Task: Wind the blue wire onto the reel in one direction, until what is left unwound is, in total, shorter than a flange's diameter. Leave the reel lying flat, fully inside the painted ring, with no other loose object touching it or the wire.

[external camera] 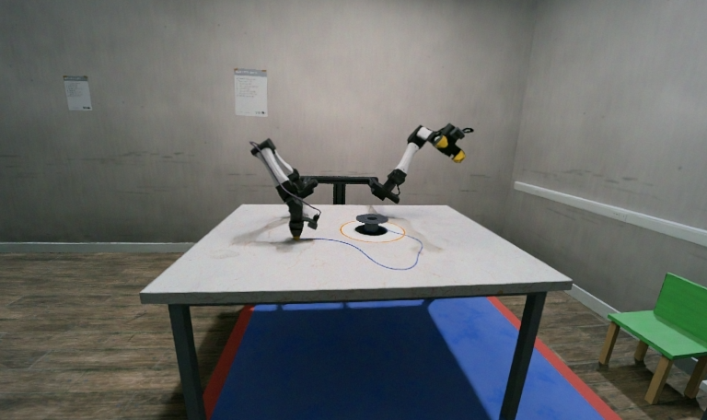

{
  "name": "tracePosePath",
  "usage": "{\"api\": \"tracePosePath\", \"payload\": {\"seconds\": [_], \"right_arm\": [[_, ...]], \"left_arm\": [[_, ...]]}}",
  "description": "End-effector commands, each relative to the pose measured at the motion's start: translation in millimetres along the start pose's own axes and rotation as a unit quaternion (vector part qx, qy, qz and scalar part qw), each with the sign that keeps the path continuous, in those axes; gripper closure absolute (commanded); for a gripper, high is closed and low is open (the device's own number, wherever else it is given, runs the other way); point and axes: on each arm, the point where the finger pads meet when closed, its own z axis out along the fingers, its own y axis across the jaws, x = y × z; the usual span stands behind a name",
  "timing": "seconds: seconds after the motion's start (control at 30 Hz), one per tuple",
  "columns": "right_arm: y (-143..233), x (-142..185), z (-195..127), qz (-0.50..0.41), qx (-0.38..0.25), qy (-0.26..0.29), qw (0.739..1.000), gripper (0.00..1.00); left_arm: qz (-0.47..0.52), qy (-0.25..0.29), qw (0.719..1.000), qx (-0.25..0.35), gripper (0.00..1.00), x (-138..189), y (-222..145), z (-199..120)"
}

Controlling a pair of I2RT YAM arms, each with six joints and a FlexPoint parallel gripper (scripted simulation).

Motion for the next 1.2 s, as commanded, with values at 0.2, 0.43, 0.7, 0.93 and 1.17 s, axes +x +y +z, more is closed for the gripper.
{"api": "tracePosePath", "payload": {"seconds": [0.2, 0.43, 0.7, 0.93, 1.17], "right_arm": [[-0.4, -1.1, 11.4, 0.003, -0.001, -0.003, 1.000, 0.98], [-0.4, -1.1, 11.4, 0.003, -0.001, -0.003, 1.000, 1.00], [2.6, -1.2, 11.4, 0.003, -0.001, -0.003, 1.000, 1.00], [12.8, -1.3, 4.6, 0.003, -0.001, -0.003, 1.000, 1.00], [19.3, -1.5, -10.2, 0.003, -0.001, -0.003, 1.000, 1.00]], "left_arm": [[0.006, -0.022, 1.000, 0.009, 0.00, -10.2, -2.6, 1.4], [0.006, -0.022, 1.000, 0.009, 0.00, -10.2, -2.6, 1.4], [0.006, -0.022, 1.000, 0.009, 0.00, -10.2, -2.6, 1.4], [0.006, -0.022, 1.000, 0.009, 0.00, -10.2, -2.6, 1.4], [0.006, -0.022, 1.000, 0.009, 0.00, -10.2, -2.6, 1.4]]}}
